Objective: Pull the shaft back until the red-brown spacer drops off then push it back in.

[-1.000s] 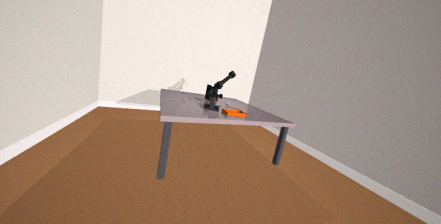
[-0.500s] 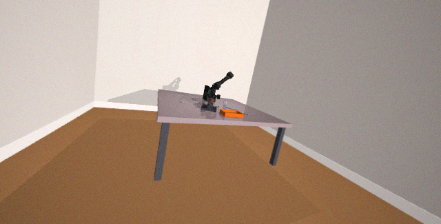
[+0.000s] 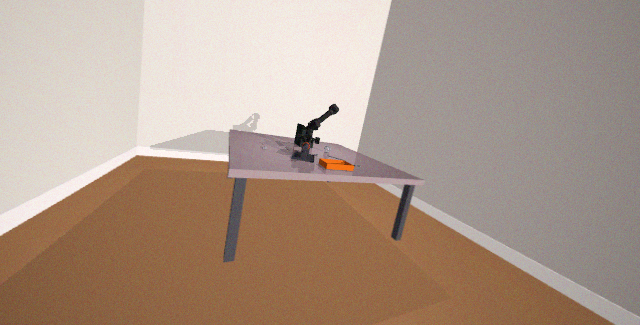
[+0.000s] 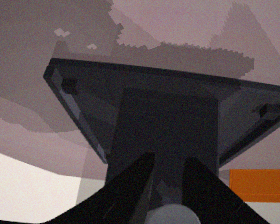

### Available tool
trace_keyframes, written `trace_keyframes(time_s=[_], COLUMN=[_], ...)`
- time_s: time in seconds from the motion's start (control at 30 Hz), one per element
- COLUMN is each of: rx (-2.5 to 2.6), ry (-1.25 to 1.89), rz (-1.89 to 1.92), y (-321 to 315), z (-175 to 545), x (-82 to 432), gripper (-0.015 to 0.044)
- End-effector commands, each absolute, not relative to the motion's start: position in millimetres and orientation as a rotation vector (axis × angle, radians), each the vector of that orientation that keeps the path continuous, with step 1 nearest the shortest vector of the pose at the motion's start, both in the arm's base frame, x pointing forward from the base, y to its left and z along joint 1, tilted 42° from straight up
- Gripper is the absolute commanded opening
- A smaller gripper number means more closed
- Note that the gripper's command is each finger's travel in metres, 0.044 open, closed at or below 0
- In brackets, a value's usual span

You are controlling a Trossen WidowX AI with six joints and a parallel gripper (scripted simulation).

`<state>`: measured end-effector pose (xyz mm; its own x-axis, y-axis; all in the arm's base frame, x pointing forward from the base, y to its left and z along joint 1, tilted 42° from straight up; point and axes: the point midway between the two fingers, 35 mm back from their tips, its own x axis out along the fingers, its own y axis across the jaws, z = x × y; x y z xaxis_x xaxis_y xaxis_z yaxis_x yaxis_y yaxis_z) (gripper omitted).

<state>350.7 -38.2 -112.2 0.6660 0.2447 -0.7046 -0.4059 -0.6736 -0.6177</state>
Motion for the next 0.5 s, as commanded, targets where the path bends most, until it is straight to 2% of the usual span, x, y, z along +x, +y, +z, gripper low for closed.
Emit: trace_keyframes(time_s=[0.0, 0.47], rx=[-2.068, -2.068], ry=[0.123, 0.123], rz=[1.024, 1.025], y=[-37.5, -37.1], z=[-111.7, -111.4], x=[349.9, 348.7], gripper=[0.0, 0.0])
